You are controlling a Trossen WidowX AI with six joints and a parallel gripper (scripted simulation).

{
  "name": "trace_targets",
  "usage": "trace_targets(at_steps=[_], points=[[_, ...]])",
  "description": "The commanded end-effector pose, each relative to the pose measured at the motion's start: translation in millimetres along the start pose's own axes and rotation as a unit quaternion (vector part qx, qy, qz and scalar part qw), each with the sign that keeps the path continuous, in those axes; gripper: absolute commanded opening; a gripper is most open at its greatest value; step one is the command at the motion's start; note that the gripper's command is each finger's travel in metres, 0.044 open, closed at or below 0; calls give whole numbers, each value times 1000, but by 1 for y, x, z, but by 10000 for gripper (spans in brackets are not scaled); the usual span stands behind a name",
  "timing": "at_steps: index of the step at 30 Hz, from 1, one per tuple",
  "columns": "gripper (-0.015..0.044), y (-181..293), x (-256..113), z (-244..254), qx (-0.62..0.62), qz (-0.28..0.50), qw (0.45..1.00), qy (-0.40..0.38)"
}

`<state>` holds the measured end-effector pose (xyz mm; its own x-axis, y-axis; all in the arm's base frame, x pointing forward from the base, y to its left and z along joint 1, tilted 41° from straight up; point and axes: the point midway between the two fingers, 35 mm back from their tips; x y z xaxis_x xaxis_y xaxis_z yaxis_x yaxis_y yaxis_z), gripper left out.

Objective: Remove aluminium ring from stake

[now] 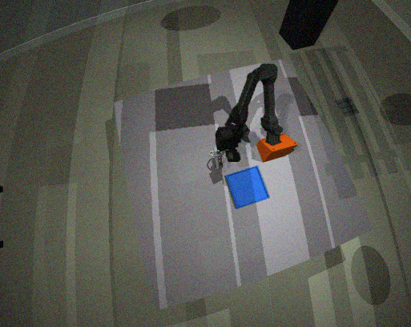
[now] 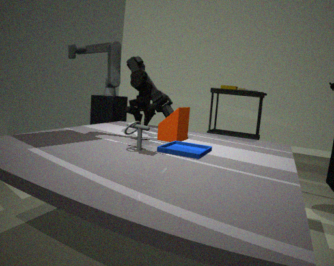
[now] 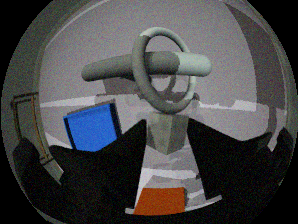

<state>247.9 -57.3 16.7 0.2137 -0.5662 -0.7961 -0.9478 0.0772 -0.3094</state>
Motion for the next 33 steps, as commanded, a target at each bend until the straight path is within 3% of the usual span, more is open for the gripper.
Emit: trace_targets(at_steps=[1, 33], points=[[0, -1, -3, -2, 1, -3, 1000, -3], [0, -3, -12, -13, 1, -3, 1000, -3]])
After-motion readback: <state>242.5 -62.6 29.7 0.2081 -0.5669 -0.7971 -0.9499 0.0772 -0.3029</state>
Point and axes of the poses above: the point midway between the two fingers, 35 mm back from their tips, its own x axis out along the fingers, its own z axis across the jaws, y = z × x, and after that the axes turned 1 degree about -x, right-handed
